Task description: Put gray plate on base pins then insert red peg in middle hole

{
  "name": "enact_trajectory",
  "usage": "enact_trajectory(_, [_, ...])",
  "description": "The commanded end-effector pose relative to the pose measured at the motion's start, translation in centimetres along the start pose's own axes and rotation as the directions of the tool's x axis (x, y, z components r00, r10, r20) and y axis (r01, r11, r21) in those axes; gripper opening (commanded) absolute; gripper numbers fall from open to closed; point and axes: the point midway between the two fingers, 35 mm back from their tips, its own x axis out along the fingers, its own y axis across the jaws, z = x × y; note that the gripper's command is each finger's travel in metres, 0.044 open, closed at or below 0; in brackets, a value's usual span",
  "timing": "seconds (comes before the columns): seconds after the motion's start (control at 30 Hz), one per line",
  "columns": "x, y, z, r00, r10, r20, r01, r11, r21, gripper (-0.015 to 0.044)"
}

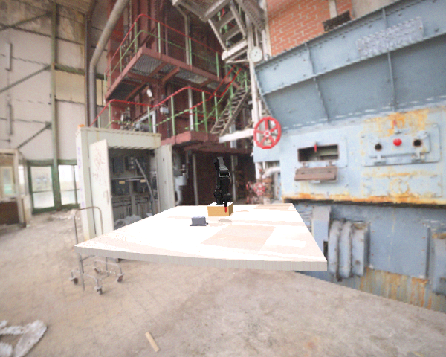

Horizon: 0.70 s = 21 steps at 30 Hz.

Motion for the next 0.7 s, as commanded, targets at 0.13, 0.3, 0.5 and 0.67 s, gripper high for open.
enact_trajectory(0.13, [-0.1, 0.5, 2.0, 1.000, -0.004, 0.003, 0.004, 1.000, 0.000, 0.0000])
enact_trajectory(0.3, [-0.1, 0.9, 3.4, 1.000, -0.003, 0.003, 0.003, 1.000, 0.000, 0.0000])
enact_trajectory(0.5, [-0.2, 1.2, 5.1, 1.000, -0.003, 0.005, 0.003, 1.000, -0.001, 0.0000])
enact_trajectory(0.67, [-0.2, 1.4, 6.5, 1.000, -0.002, 0.005, 0.002, 1.000, -0.001, 0.0000])
